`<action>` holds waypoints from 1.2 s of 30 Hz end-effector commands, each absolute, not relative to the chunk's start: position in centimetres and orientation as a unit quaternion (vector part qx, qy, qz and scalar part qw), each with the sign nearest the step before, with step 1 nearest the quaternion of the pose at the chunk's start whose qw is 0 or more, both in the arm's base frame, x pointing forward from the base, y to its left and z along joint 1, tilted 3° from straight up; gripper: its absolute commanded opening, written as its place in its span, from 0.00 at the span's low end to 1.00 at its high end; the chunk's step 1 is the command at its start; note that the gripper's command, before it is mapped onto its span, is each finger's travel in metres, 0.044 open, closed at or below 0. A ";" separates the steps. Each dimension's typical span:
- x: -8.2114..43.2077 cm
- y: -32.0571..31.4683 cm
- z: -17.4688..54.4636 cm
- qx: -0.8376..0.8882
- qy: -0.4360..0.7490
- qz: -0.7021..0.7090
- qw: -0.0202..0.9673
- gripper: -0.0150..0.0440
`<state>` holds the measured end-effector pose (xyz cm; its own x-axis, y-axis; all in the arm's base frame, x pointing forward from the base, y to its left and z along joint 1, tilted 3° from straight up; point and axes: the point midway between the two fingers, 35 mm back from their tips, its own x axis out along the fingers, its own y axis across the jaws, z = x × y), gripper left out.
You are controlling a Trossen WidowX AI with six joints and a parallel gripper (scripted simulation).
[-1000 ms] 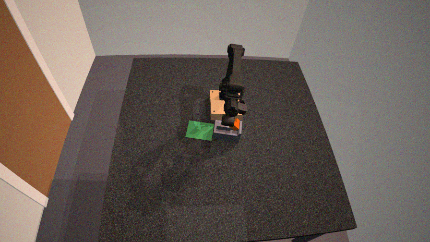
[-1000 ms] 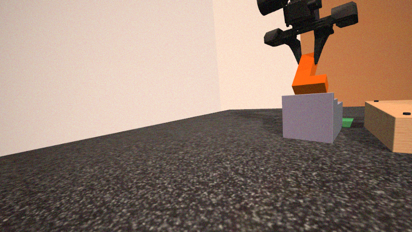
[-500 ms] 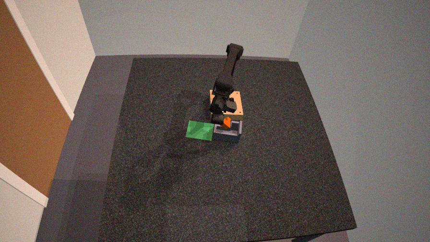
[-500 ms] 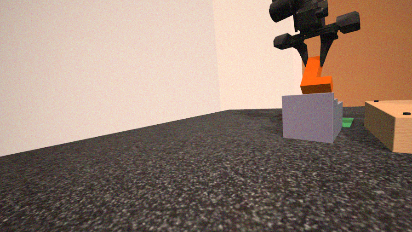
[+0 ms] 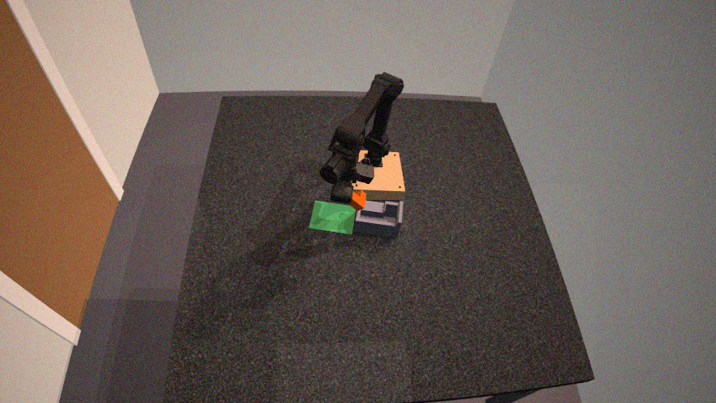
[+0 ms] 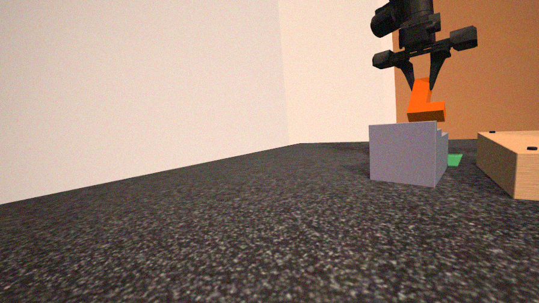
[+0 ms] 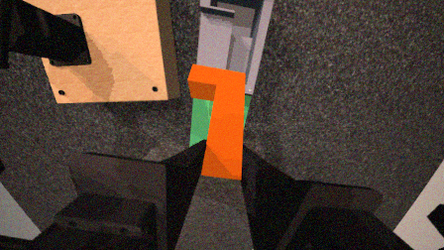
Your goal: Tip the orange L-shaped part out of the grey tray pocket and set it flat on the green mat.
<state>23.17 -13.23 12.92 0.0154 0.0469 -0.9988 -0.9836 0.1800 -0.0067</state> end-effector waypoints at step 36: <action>21.8 -18.2 9.4 -0.447 0.530 0.460 0.555 0.25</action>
